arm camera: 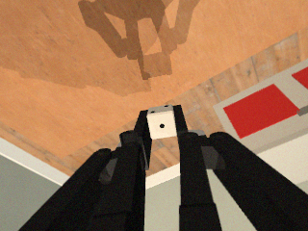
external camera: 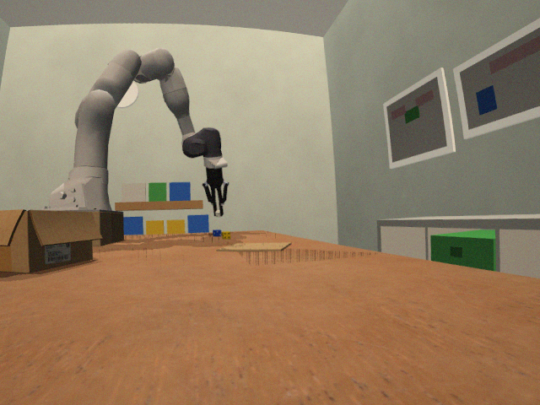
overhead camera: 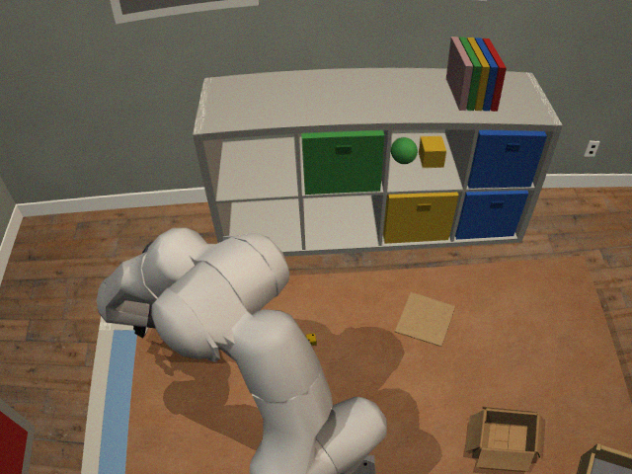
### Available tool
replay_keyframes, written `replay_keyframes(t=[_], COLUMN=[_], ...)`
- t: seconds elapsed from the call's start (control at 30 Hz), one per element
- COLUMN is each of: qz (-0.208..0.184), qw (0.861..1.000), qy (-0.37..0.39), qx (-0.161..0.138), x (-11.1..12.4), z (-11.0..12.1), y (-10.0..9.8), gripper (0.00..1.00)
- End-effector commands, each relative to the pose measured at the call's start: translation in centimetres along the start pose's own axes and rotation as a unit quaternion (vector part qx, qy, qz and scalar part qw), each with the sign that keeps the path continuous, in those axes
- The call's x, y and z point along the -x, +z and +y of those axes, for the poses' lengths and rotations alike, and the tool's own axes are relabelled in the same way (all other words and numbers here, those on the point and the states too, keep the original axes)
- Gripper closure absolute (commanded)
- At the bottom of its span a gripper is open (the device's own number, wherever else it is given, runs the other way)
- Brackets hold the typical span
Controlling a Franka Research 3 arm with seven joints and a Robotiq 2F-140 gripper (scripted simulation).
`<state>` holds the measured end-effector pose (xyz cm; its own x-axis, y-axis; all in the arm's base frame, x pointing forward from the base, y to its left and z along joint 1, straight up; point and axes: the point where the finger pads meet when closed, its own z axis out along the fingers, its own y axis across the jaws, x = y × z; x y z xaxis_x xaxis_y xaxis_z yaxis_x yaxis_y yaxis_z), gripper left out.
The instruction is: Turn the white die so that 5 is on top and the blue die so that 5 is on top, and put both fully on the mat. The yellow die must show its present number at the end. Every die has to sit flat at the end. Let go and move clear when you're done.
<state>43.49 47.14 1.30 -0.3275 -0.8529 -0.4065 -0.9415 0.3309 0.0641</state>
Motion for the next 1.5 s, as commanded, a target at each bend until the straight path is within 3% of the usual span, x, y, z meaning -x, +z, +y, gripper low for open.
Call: replay_keyframes(t=[0.0, 0.97, 1.1, 1.47], qz=[-0.061, -0.181, -0.23, -0.32], qw=[0.996, 0.981, 0.971, 0.945], qy=[-0.063, -0.062, -0.062, -0.061], qx=[-0.004, 0.004, 0.009, 0.012], x=[0.2, -0.3, -0.6, -1.1], z=[-0.9, -1.0, -0.9, -1.0], y=[-0.1, -0.1, 0.1, 0.1], gripper=[0.79, 0.79, 0.79, 0.79])
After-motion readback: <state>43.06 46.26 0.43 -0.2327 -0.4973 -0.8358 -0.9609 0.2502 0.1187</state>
